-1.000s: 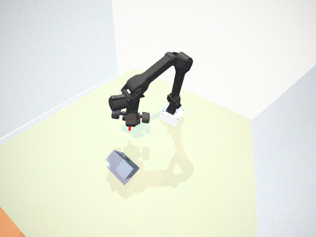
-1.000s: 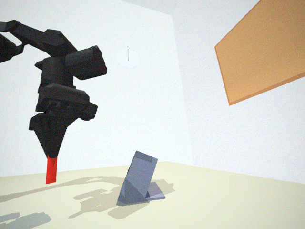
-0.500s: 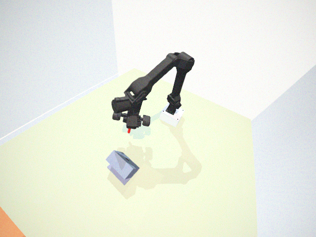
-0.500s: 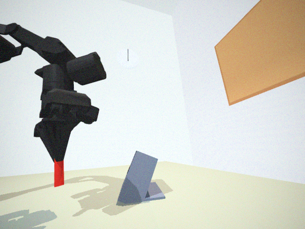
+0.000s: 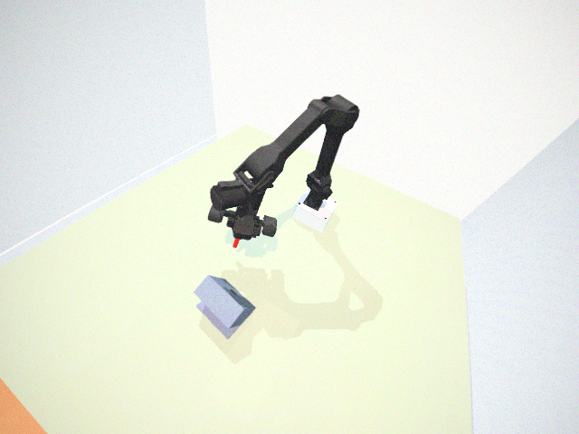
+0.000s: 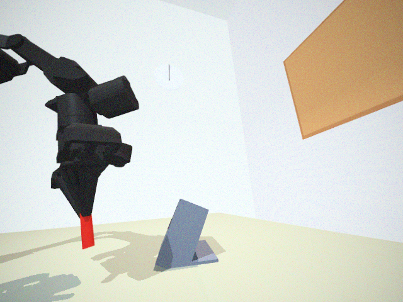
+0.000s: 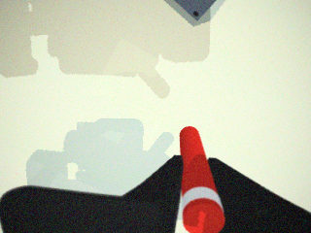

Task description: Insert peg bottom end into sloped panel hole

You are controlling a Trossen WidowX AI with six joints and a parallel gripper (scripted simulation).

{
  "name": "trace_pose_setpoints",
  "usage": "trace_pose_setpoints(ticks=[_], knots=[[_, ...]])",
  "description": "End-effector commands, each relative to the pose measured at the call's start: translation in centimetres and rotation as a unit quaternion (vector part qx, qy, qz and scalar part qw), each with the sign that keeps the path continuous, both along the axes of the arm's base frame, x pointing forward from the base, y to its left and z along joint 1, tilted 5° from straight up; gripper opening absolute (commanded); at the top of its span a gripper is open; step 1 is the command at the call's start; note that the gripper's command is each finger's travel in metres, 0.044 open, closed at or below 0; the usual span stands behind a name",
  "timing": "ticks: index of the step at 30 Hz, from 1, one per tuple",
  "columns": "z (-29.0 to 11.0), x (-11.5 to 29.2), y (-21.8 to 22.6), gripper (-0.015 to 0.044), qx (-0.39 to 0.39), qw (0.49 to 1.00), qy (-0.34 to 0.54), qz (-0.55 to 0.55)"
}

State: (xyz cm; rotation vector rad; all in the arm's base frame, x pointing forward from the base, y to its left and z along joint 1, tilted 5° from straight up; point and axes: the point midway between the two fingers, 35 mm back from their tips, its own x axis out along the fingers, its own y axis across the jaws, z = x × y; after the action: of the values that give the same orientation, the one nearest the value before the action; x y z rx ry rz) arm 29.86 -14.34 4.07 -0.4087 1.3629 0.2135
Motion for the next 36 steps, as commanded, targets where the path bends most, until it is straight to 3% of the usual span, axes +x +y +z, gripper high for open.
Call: trace_pose_setpoints(ticks=[1, 36], knots=[[0.0, 0.2, 0.2, 0.0, -0.006, 1.0, -0.011, -0.006], [-0.9, 1.4, 2.1, 0.0, -0.028, 0.994, -0.093, -0.043]])
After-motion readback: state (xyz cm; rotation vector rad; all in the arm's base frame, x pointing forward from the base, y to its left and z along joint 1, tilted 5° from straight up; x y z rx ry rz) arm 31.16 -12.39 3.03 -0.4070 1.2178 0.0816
